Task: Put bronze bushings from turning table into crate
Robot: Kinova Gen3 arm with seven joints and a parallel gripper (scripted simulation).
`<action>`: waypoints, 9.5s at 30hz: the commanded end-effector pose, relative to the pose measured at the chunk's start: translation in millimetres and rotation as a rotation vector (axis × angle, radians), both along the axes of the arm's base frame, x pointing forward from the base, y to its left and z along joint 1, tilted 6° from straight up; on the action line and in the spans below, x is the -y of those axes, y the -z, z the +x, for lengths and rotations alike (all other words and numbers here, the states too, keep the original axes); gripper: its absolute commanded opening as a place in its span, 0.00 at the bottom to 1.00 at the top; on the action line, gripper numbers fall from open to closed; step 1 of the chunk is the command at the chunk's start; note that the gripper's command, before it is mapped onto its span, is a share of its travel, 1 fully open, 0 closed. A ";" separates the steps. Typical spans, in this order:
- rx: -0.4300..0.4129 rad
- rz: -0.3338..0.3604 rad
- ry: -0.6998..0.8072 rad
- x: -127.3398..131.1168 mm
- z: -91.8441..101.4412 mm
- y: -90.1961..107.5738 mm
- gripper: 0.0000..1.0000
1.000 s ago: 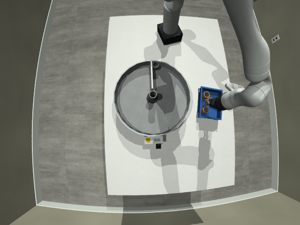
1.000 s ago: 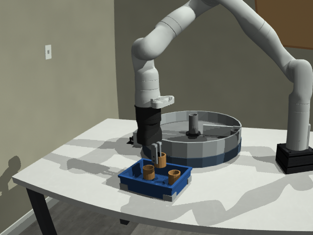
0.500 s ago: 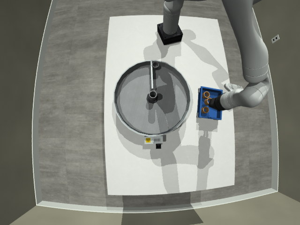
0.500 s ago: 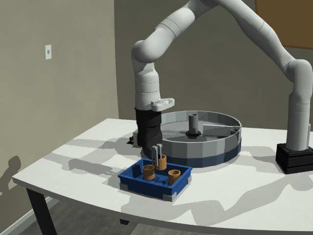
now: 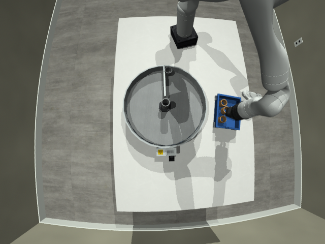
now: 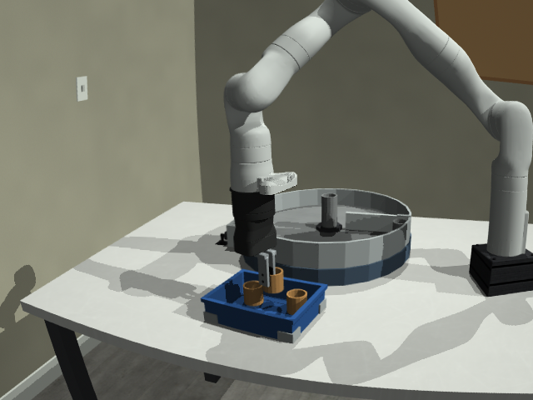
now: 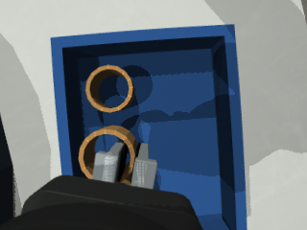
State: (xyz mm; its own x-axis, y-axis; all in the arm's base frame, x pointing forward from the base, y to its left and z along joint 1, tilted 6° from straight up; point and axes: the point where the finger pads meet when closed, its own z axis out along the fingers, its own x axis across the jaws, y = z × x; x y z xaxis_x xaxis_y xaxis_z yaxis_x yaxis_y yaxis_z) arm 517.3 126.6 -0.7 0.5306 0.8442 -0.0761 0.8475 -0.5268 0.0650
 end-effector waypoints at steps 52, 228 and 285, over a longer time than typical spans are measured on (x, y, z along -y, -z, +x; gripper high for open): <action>0.002 0.001 0.000 2.1 1.1 24.4 0.00; 0.001 0.000 0.000 2.7 0.5 13.1 0.47; 0.001 0.000 0.000 -8.9 -1.6 -107.3 0.47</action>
